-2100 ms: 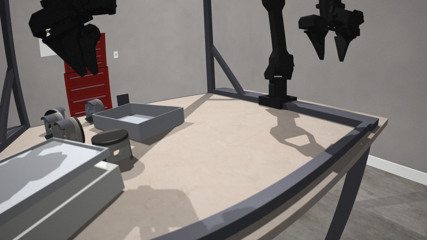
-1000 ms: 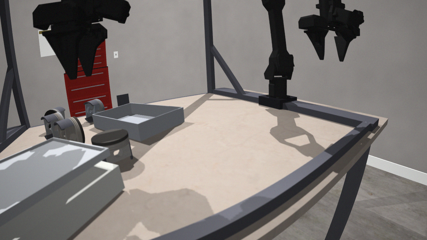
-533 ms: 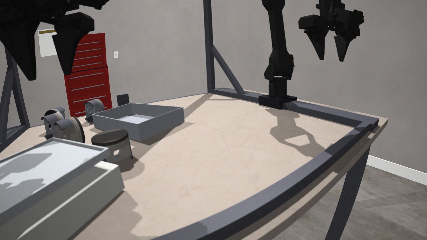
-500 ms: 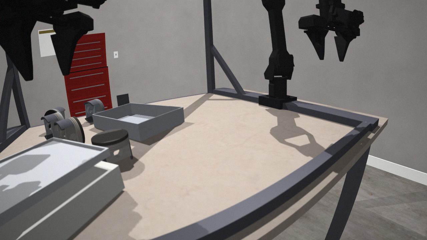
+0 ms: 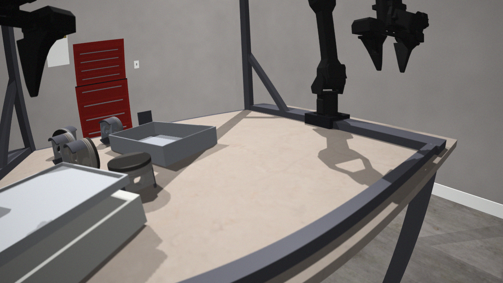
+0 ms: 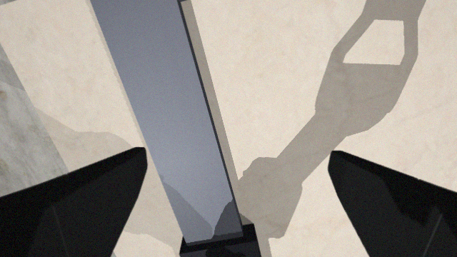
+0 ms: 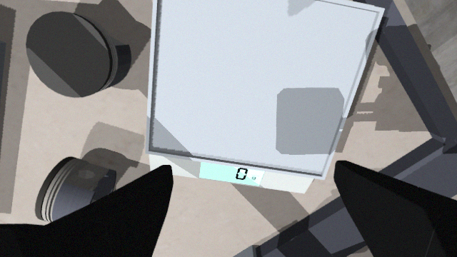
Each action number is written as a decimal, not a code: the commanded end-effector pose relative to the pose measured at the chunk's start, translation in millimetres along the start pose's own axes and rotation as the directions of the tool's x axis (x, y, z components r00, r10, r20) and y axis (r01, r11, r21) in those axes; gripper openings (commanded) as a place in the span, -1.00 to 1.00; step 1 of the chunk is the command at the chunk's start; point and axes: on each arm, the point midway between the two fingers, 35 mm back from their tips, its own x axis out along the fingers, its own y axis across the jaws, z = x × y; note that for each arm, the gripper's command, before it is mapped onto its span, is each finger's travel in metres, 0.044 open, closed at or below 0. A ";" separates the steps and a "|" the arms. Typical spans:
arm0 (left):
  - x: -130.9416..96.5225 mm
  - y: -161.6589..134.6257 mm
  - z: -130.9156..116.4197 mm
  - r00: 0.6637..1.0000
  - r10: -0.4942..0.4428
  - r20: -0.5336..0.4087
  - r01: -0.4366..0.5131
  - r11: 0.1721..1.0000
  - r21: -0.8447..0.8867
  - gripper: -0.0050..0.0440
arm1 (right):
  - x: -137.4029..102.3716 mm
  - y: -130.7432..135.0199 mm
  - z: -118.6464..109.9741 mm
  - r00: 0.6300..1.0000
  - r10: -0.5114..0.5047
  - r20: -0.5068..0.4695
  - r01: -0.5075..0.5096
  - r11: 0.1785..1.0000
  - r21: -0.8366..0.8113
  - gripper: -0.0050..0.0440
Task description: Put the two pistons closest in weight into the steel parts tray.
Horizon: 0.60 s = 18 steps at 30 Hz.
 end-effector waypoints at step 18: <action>-4.7 0.2 3.9 1.000 -0.001 0.018 0.001 1.000 0.002 0.84 | -7.2 59.6 -33.9 0.999 0.009 0.035 0.005 0.921 -0.390 0.75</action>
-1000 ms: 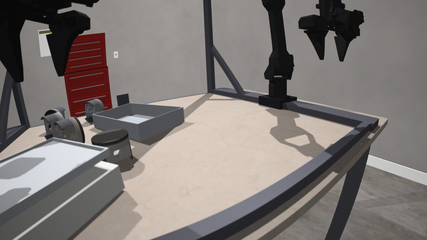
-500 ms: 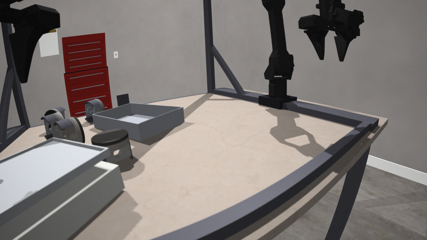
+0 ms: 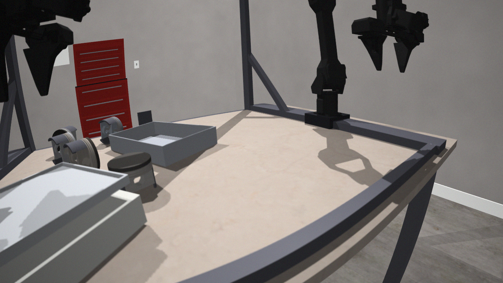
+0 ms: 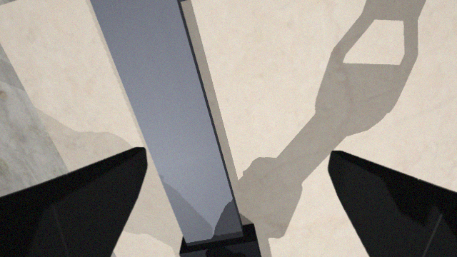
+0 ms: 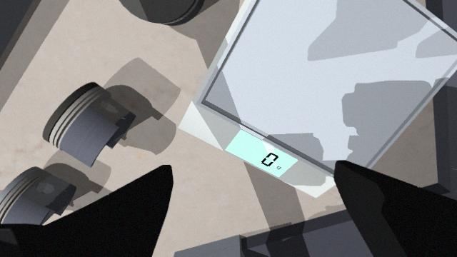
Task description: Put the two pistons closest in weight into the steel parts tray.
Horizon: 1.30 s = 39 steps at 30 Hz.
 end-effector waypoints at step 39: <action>-4.7 0.2 3.9 1.000 -0.001 0.018 0.001 1.000 0.002 0.84 | -7.5 144.6 -5.8 0.999 0.000 -0.041 -0.021 0.856 -0.516 0.75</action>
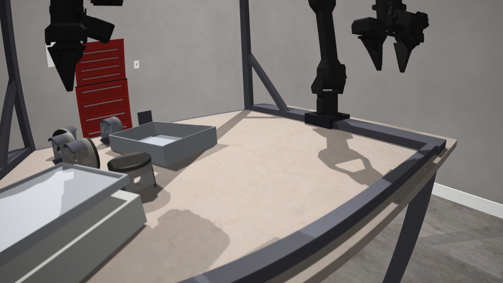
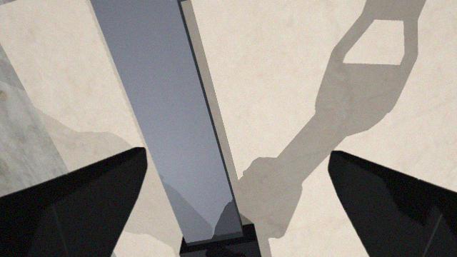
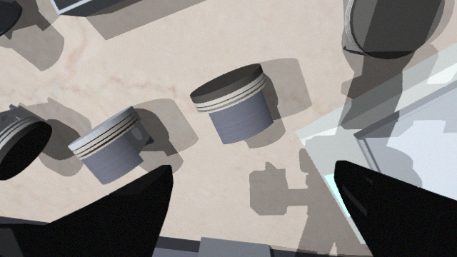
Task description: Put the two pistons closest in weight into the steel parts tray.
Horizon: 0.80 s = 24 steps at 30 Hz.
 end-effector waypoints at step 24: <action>-4.7 0.2 3.9 1.000 -0.001 0.018 0.001 1.000 0.002 0.84 | 11.9 -0.8 1.4 0.979 0.024 -0.200 -0.100 0.919 -0.382 0.75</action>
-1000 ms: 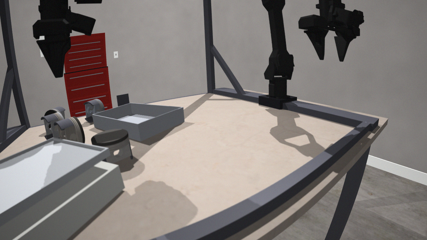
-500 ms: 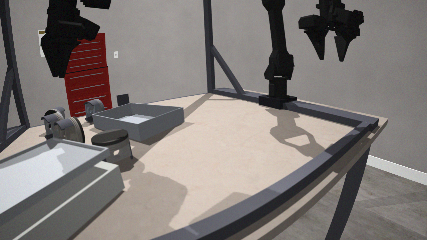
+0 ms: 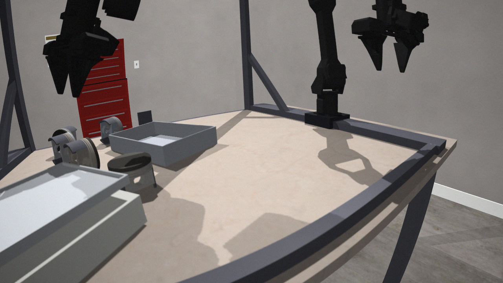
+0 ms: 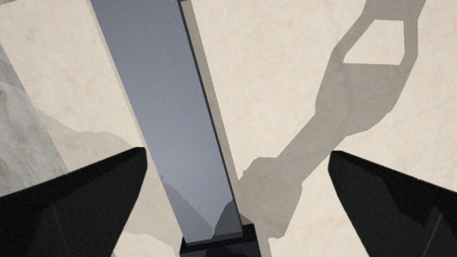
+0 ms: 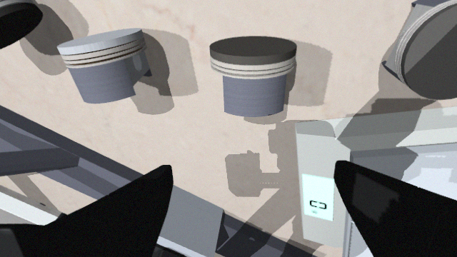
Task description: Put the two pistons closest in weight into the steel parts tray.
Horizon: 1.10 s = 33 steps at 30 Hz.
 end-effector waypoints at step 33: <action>-4.7 0.2 3.9 1.000 -0.001 0.018 0.001 1.000 0.002 0.84 | 50.3 -6.9 11.3 1.000 -0.002 0.002 0.002 1.000 -0.009 0.75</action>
